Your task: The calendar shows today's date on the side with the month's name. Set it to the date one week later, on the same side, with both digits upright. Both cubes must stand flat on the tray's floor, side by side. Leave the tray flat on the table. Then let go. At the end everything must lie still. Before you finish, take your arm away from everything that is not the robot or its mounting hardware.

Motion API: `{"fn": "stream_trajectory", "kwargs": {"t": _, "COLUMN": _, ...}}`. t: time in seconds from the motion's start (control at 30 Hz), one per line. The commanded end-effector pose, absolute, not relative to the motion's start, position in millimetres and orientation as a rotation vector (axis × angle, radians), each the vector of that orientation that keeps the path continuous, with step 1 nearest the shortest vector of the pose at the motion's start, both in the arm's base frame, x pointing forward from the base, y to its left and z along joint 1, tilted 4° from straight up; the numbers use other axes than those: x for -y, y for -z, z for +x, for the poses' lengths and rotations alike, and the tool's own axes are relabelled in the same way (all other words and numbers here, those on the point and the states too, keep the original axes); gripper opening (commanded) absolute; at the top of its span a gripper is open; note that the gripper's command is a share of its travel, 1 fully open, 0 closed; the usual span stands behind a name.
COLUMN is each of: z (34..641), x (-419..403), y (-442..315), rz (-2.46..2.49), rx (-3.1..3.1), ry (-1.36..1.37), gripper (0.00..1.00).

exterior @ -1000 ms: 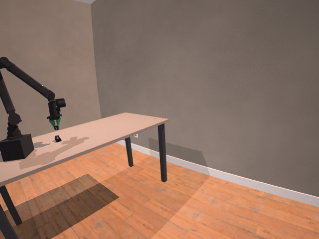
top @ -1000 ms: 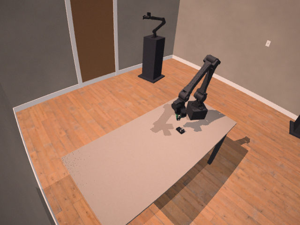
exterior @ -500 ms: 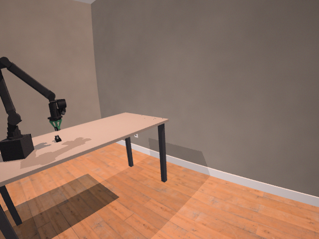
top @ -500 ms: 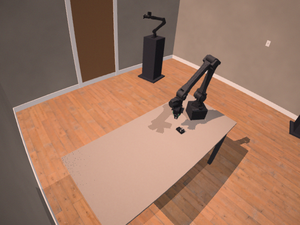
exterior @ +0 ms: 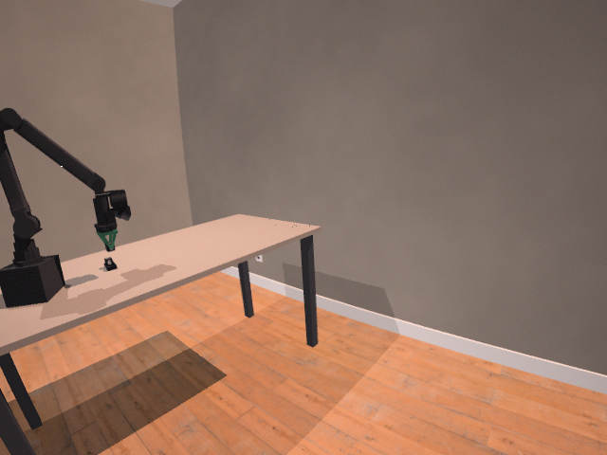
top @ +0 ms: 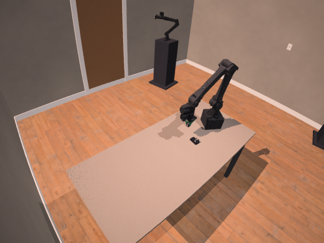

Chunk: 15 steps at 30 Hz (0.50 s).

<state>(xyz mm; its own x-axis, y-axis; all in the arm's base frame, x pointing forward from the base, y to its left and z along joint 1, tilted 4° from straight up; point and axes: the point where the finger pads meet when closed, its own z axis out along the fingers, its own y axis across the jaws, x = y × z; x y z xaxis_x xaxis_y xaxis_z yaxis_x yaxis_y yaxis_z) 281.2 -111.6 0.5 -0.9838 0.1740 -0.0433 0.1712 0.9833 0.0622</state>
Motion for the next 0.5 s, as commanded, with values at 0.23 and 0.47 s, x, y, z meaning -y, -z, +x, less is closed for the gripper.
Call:
{"fn": "stream_trajectory", "kwargs": {"t": 0.23, "z": 284.1, "x": 115.0, "y": -1.9, "rz": 0.453, "rx": -3.043, "ry": -0.085, "gripper": 0.25}}
{"fn": "stream_trajectory", "kwargs": {"t": 0.47, "z": 283.7, "x": 114.7, "y": -0.6, "rz": 0.453, "rx": -3.044, "ry": -0.086, "gripper": 0.25}}
